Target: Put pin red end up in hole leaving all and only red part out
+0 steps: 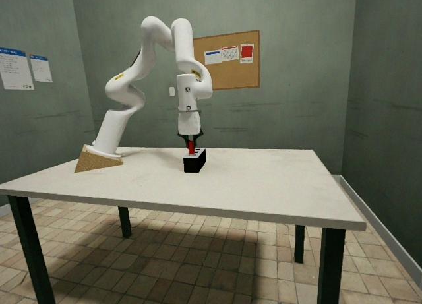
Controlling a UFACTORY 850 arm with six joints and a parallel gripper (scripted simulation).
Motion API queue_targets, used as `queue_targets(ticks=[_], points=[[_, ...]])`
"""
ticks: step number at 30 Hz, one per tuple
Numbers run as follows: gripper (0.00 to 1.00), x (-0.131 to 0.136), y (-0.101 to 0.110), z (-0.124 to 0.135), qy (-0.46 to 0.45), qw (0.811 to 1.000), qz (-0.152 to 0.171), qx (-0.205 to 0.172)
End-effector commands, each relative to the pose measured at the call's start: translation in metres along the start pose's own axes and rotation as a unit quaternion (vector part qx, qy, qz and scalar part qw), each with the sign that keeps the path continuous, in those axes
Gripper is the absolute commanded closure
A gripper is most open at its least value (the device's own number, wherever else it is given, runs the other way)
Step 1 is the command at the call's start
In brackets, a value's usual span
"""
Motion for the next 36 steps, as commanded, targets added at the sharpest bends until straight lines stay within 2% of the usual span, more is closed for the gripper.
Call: queue_targets(ticks=[1,36], points=[[1.0,0.0007,0.0005,0.0002,0.0,1.0,0.001,0.0],[1.0,0.0006,-0.0035,0.0014,0.0,1.0,0.001,0.0]])
Point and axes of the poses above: the point where the finger pads meet when closed, its own y axis back along the fingers, its own x axis across the jaws, z = x × y, the point moved 2 cm from there along y, back along the fingers, and after that the axes turned 2 degrees about -y, right-handed, at the moved point
